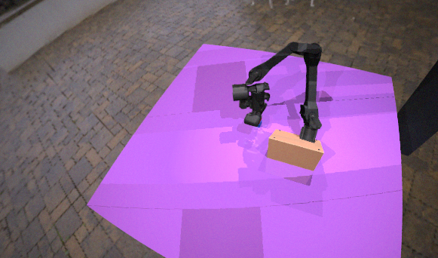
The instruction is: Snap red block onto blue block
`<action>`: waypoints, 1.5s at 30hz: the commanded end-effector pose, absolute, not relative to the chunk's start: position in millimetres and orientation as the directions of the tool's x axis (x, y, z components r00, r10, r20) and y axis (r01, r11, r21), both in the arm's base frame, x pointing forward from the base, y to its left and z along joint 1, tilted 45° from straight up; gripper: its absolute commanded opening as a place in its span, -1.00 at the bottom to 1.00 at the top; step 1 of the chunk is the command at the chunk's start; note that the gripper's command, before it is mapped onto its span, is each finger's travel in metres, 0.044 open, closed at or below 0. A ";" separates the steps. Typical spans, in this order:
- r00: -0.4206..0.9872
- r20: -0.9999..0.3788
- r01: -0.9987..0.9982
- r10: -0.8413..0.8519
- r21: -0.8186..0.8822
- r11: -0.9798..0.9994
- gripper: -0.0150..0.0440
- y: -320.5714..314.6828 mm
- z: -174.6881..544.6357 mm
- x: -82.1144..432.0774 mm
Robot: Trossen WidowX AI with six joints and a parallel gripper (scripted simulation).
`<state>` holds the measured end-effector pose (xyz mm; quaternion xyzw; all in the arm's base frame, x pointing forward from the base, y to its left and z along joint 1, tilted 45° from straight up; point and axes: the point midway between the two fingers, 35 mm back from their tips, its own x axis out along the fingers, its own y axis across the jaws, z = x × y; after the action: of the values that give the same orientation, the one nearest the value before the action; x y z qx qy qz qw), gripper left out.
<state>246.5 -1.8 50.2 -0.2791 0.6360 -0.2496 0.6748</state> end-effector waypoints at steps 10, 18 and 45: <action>0.067 -0.715 -0.023 -0.695 -0.698 0.716 -0.49 -7.2 43.9 246.5; 0.067 -0.715 -0.023 -0.696 -0.698 0.716 -0.49 -9.2 41.9 246.8; 0.065 -0.718 -0.022 -0.693 -0.695 0.719 0.25 -9.6 40.9 246.7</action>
<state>246.6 -9.6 40.8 -0.2811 0.6370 -0.2484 0.6734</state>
